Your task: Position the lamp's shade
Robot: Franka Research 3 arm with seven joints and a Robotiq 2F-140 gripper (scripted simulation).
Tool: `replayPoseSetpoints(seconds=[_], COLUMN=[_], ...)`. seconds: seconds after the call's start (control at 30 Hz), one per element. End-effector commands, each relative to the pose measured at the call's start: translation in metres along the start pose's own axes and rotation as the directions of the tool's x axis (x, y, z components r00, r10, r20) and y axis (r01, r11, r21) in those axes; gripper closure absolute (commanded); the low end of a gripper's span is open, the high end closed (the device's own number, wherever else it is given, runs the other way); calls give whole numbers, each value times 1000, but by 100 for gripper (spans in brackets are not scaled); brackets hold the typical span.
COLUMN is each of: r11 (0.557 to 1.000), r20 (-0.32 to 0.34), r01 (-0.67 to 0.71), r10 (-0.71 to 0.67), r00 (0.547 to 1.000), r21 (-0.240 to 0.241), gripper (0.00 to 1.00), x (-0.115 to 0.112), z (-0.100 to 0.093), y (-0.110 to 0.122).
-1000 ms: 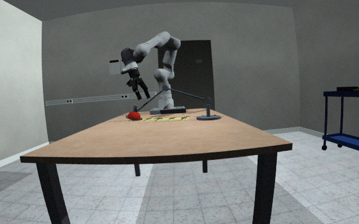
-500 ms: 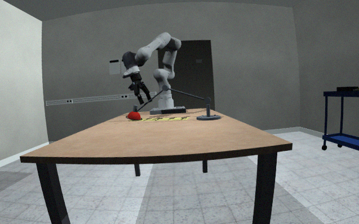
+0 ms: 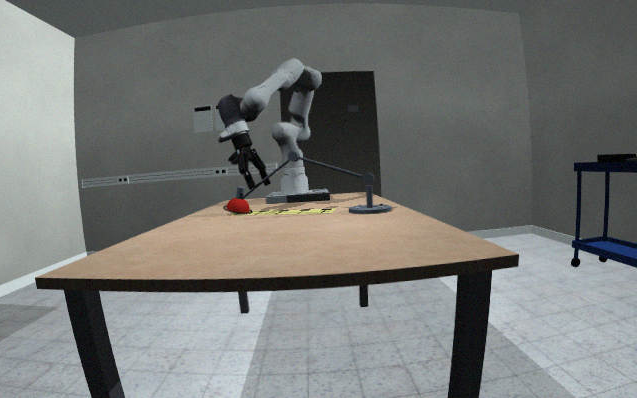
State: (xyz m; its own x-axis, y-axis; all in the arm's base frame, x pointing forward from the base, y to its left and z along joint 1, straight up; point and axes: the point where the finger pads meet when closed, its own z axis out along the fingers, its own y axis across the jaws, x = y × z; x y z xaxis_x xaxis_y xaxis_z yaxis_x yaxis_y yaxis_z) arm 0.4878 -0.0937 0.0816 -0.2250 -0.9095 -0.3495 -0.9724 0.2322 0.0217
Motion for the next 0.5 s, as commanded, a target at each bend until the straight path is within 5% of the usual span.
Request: replayPoseSetpoints(seconds=[0.0, 0.2, 0.23, 0.47], r11=[1000, 999, 1000, 1000], r20=[-8, -11, -10, -8], r01=[20, 24, 23, 14], r10=[-20, -24, -23, -14], r00=[1000, 1000, 1000, 1000], r21=[15, 22, 22, 17], gripper=[0, 0, 90, 90], x=[4, 5, 5, 4], z=[0, 0, 0, 1], y=[-6, -8, -8, -6])
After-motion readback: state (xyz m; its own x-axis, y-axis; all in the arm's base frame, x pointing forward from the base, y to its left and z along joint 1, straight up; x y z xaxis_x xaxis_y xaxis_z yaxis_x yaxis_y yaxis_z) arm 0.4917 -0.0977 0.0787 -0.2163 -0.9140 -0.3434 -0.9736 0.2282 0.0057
